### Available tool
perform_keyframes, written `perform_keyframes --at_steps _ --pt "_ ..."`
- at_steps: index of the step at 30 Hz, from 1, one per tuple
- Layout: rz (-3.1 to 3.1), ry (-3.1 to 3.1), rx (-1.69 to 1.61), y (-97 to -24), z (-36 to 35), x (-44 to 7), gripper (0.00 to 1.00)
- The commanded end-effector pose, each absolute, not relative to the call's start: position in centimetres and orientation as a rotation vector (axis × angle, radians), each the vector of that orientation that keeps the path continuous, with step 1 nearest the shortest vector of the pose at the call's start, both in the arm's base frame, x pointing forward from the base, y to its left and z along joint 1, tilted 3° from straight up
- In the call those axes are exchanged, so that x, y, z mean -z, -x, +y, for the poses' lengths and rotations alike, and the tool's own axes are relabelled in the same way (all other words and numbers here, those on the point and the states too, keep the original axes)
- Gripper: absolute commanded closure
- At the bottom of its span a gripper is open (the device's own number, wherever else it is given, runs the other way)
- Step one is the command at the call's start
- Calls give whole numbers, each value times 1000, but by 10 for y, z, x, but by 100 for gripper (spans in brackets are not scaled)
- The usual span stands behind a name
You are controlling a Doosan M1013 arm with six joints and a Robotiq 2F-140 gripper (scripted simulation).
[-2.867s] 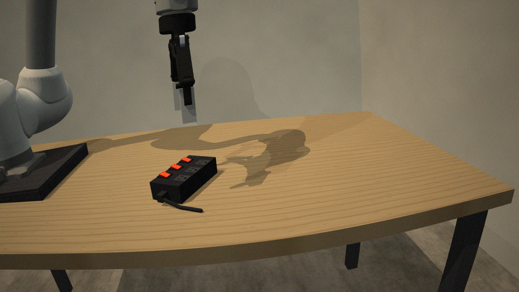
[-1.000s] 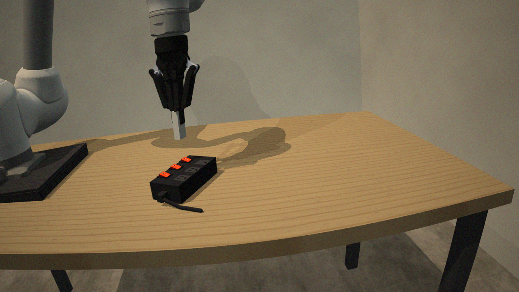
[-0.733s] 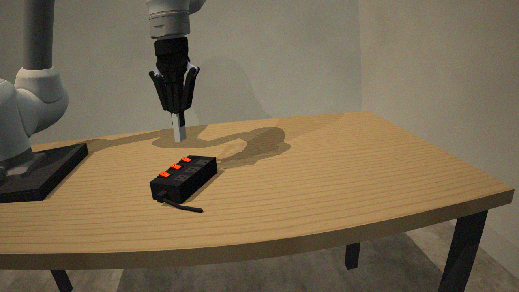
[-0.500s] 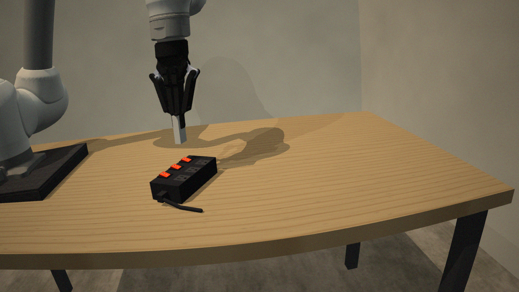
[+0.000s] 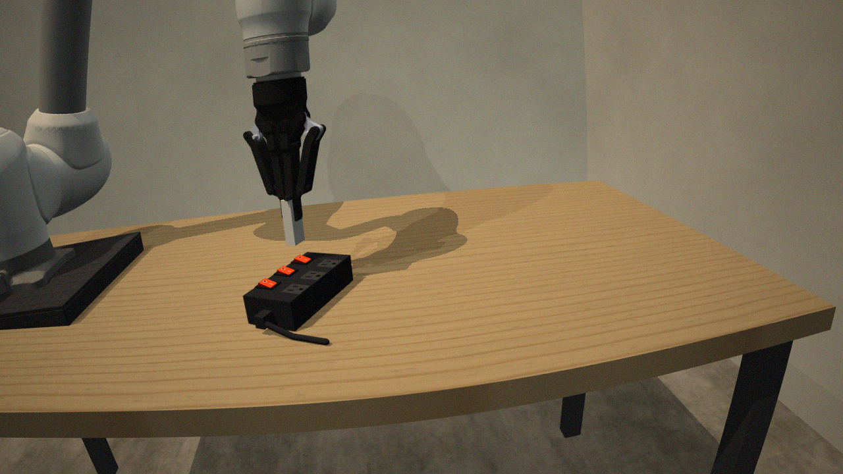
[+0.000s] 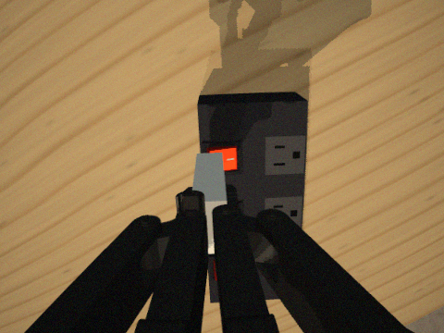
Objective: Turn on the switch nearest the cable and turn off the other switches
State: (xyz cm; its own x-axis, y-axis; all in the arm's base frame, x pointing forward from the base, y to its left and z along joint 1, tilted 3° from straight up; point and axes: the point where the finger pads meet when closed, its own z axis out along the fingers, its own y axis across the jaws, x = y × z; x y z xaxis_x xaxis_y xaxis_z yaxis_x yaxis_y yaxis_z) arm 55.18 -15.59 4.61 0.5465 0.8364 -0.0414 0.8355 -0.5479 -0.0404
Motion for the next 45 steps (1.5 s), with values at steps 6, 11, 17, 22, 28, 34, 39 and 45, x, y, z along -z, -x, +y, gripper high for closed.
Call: perform_keyframes --at_steps 6,11,17,22,28,34,39,45 --pt "-1486 2749 -87 -551 -156 -37 100" --pt "-1486 2749 -87 -551 -156 -33 100" --pt "-1486 2749 -87 -551 -156 -31 100" --pt "-1486 2749 -87 -551 -156 -30 100" --pt "-1486 2749 -87 -551 -156 -30 100" --pt "-1486 2749 -87 -551 -156 -30 100" --pt "-1486 2749 -87 -551 -156 -30 100" --pt "-1486 2749 -87 -551 -156 -30 100"
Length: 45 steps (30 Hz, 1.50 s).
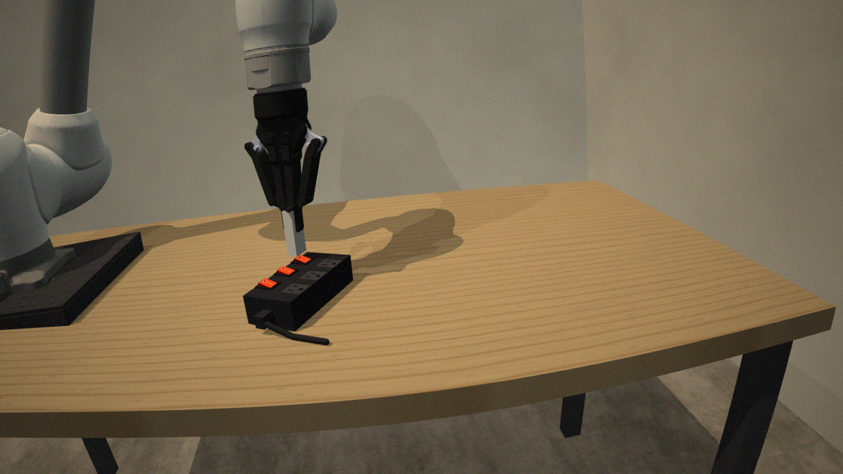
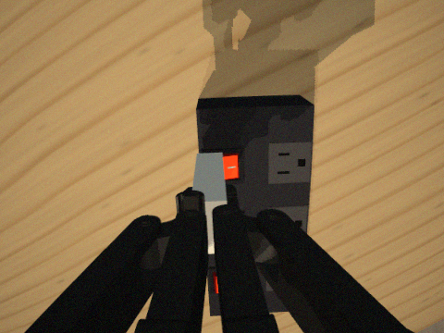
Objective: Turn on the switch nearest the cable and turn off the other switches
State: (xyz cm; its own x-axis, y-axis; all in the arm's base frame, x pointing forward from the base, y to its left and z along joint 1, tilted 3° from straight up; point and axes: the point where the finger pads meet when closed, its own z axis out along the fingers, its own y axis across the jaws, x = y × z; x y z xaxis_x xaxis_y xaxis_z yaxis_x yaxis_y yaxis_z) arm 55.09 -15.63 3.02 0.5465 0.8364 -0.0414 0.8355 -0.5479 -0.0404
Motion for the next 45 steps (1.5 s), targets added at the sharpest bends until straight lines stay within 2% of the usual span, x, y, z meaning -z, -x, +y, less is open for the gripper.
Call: perform_keyframes --at_steps 1,45 --pt "-1486 2749 -87 -551 -156 -30 100" --pt "-1486 2749 -87 -551 -156 -23 100"
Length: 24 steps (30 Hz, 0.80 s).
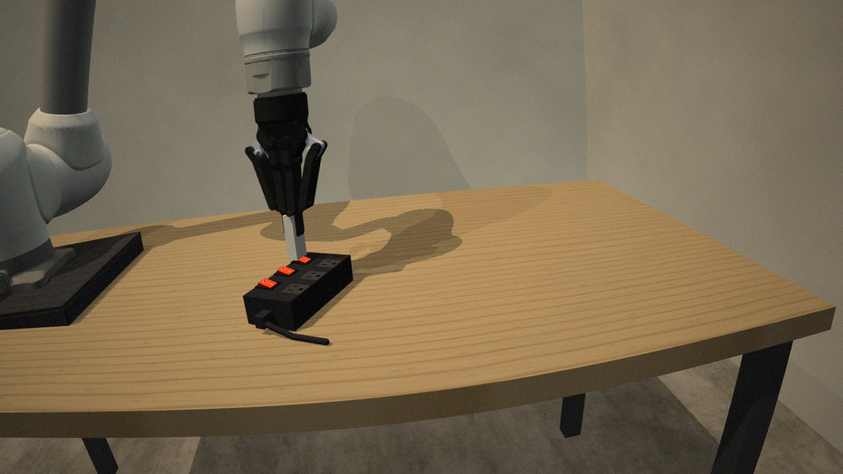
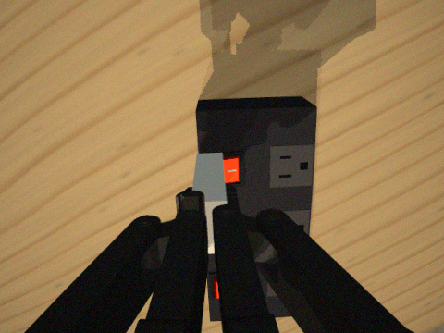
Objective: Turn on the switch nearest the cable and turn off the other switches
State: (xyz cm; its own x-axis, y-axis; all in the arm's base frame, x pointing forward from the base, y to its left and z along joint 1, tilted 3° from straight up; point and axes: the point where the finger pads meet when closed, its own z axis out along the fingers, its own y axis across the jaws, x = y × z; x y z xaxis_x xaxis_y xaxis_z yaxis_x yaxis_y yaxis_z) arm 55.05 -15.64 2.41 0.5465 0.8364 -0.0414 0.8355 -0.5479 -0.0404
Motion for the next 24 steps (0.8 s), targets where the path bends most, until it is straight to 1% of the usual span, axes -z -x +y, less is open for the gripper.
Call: perform_keyframes --at_steps 1,24 --pt "-1486 2749 -87 -550 -156 -23 100" --pt "-1486 2749 -87 -550 -156 -21 100"
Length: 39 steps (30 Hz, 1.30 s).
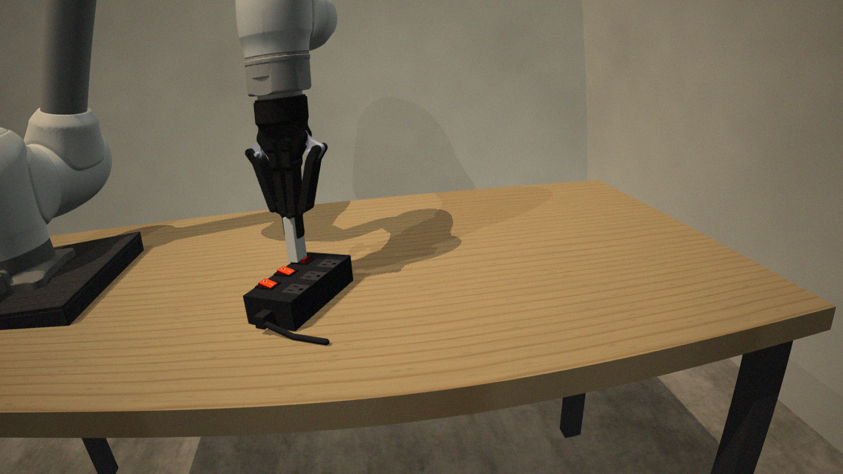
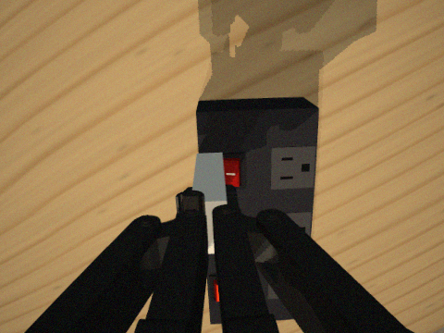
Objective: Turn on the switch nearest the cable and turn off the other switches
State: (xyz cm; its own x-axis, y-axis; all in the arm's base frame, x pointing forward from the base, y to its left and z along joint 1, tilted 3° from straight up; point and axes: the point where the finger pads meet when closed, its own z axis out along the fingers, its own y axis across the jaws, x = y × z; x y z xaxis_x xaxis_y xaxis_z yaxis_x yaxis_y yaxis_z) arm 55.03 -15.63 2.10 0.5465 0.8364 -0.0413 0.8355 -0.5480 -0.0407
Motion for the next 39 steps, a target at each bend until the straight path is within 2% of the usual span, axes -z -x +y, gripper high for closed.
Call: perform_keyframes --at_steps 1,24,39 --pt "-1486 2749 -87 -550 -156 -21 100" --pt "-1486 2749 -87 -553 -156 -59 100" --pt "-1486 2749 -87 -553 -156 -60 100"
